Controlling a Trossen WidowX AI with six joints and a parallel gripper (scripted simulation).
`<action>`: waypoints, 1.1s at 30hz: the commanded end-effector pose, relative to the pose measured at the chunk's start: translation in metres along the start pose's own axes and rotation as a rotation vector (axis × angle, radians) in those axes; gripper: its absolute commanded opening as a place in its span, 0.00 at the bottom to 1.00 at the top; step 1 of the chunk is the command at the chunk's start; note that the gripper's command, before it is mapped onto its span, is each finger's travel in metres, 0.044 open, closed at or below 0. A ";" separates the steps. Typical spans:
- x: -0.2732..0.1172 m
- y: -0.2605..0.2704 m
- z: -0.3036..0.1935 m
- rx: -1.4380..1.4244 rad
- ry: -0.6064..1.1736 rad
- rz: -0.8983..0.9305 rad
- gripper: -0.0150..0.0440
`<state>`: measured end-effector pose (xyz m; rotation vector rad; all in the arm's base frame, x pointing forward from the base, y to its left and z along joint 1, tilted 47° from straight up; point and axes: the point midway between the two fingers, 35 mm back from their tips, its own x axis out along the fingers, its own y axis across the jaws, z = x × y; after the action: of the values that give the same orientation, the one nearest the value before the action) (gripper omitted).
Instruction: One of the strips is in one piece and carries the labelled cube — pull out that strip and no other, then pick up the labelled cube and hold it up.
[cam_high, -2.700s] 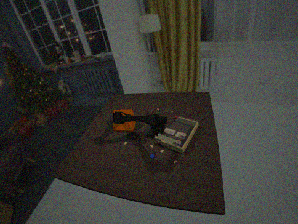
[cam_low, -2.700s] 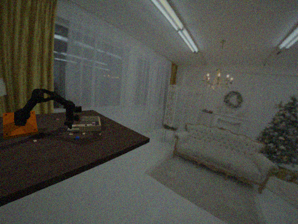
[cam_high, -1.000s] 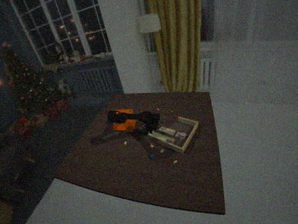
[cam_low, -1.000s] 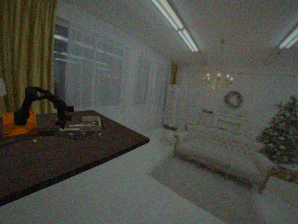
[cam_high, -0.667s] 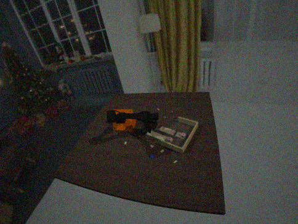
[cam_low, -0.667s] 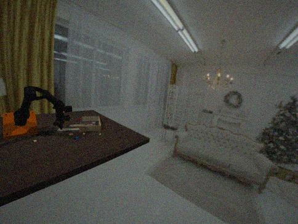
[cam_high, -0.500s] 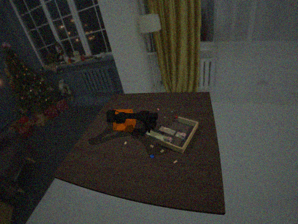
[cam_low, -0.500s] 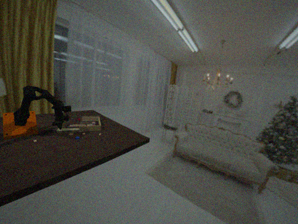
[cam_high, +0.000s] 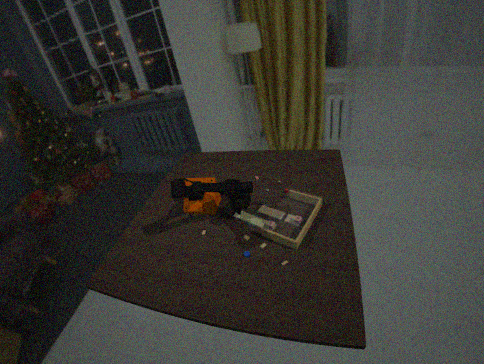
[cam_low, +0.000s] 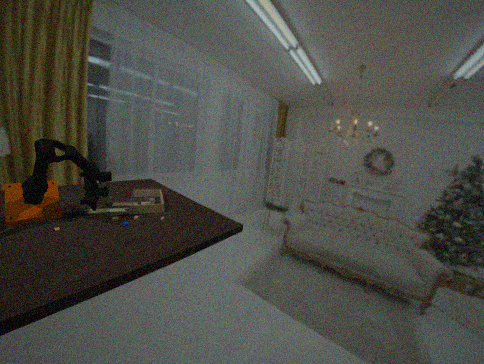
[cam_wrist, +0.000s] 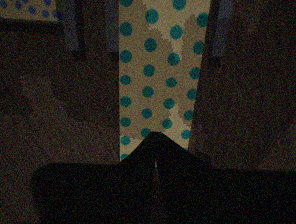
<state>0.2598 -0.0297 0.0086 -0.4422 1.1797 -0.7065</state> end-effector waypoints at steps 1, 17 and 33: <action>0.004 -0.002 -0.016 -0.010 0.029 -0.004 0.25; 0.004 -0.003 -0.039 -0.011 0.029 -0.004 0.25; 0.003 -0.003 -0.061 -0.012 0.030 -0.004 0.25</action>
<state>0.2166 -0.0265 -0.0064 -0.4434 1.1769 -0.7058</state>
